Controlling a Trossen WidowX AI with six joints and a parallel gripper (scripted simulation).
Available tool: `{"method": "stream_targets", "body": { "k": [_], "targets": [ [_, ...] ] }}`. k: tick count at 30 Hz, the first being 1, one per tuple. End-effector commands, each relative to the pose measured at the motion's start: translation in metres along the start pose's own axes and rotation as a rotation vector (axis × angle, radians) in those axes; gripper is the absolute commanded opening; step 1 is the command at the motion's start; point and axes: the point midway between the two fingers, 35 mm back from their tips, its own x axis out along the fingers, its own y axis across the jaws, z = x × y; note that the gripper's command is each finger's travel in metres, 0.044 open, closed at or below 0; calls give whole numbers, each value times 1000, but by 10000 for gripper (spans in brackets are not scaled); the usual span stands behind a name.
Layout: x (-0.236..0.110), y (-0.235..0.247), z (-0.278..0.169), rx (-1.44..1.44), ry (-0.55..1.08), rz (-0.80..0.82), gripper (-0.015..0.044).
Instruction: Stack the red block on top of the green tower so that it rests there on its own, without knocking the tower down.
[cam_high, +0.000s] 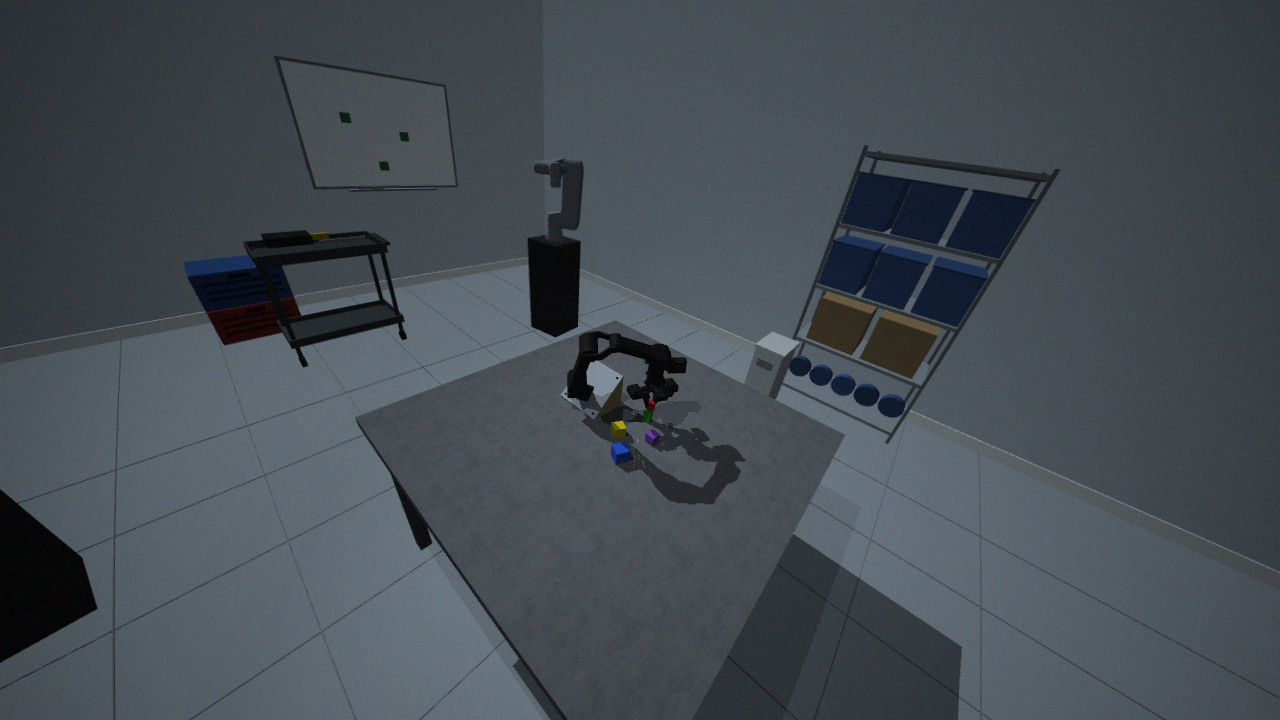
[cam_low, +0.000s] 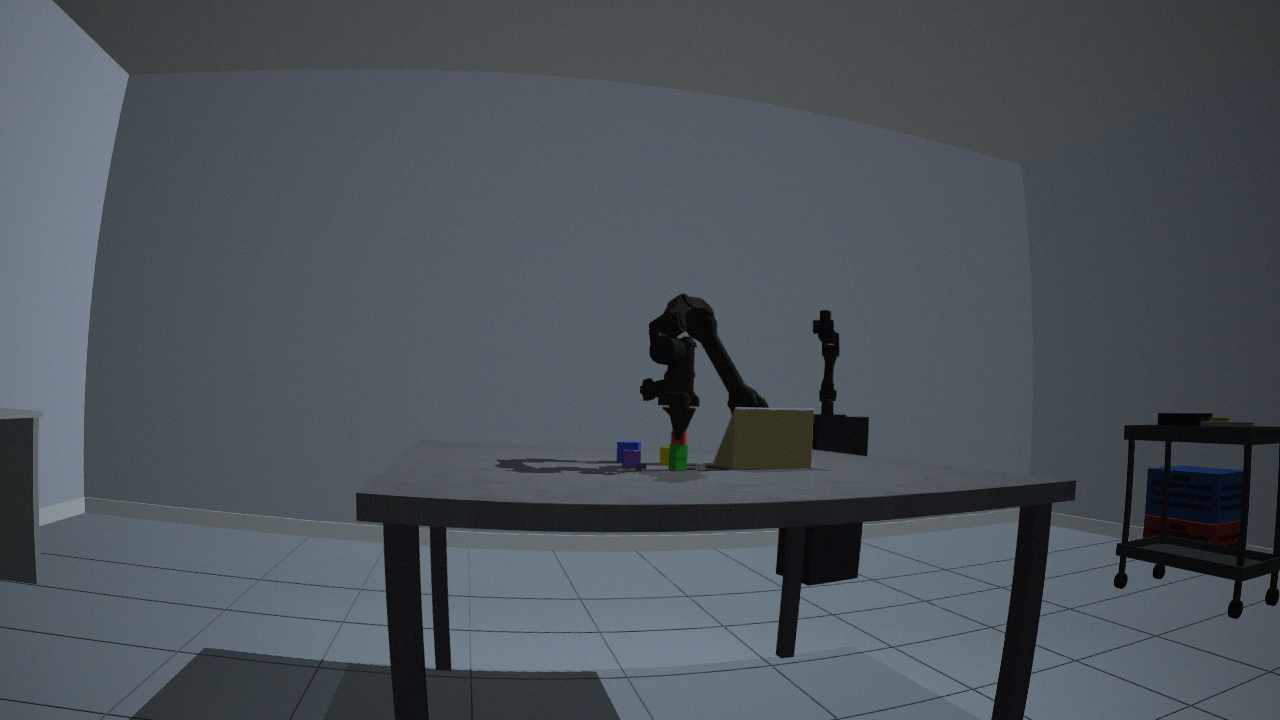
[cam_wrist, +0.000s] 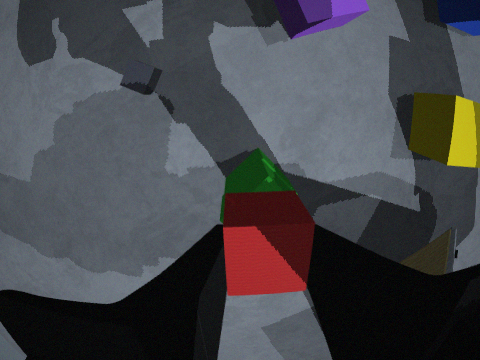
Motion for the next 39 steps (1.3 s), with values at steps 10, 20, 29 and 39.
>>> {"method": "stream_targets", "body": {
  "k": [10, 20, 29, 39],
  "targets": [
    [3, -1, 0, -5, -3, -5, 0],
    [-1, -1, 0, -5, -3, -5, 0],
    [1, 0, 0, -2, 0, -1, 236],
    [1, 0, 0, -2, 0, -1, 440]
  ]
}}
